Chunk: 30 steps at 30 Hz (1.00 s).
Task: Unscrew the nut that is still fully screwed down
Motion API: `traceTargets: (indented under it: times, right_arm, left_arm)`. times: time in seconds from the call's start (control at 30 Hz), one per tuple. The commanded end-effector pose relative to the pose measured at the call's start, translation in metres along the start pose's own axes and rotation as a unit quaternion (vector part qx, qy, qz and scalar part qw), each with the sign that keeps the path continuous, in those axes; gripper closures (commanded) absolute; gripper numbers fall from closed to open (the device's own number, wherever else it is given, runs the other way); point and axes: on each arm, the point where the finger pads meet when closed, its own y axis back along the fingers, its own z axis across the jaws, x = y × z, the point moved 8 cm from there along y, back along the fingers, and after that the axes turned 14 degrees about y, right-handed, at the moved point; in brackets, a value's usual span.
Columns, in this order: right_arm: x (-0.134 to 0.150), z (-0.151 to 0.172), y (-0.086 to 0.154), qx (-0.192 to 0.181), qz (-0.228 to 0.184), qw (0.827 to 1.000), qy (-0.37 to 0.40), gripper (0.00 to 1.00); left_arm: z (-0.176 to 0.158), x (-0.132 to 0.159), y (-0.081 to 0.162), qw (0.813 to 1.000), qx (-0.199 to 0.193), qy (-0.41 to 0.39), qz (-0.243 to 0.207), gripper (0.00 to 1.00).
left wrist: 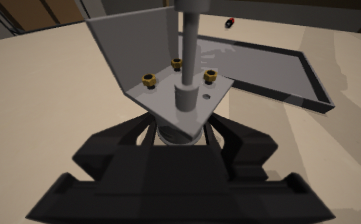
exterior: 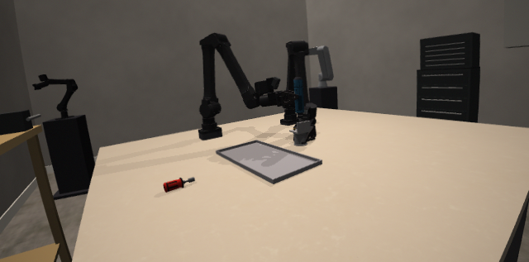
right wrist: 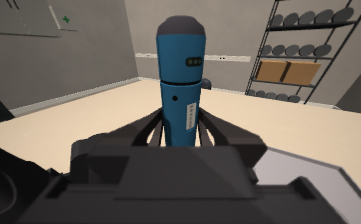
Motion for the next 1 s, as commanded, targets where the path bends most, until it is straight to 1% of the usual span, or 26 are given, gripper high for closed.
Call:
traceTargets:
  times: [0.0, 0.3, 0.37, 0.53, 0.6, 0.7, 0.77, 0.97]
  right_arm:
    - [-0.027, -0.001, -0.01, 0.005, -0.036, 0.999, 0.0, 0.58]
    - [-0.029, -0.001, -0.012, 0.004, -0.034, 0.999, 0.001, 0.58]
    - [-0.033, -0.002, -0.013, 0.006, -0.041, 0.999, 0.0, 0.58]
    - [-0.036, -0.003, -0.015, 0.006, -0.04, 0.999, 0.0, 0.58]
    - [-0.039, -0.004, -0.015, 0.008, -0.048, 0.999, 0.0, 0.58]
    - [-0.039, -0.004, -0.015, 0.008, -0.048, 0.999, 0.0, 0.58]
    - [-0.037, -0.003, -0.015, 0.005, -0.039, 0.999, 0.0, 0.58]
    - [-0.042, -0.004, -0.015, 0.007, -0.044, 0.999, 0.0, 0.58]
  left_arm:
    - [-0.006, -0.011, -0.003, 1.0, 0.007, -0.013, -0.017, 0.41]
    - [-0.006, -0.011, -0.003, 1.0, 0.007, -0.013, -0.017, 0.41]
    - [-0.006, -0.011, -0.003, 1.0, 0.007, -0.013, -0.017, 0.41]
    - [-0.006, -0.011, -0.003, 1.0, 0.007, -0.013, -0.017, 0.41]
    - [-0.006, -0.011, -0.003, 1.0, 0.007, -0.013, -0.017, 0.41]
    - [-0.006, -0.011, -0.003, 1.0, 0.007, -0.013, -0.017, 0.41]
    - [-0.006, -0.011, -0.003, 1.0, 0.007, -0.013, -0.017, 0.41]
    - [-0.006, -0.011, -0.003, 1.0, 0.007, -0.013, -0.017, 0.41]
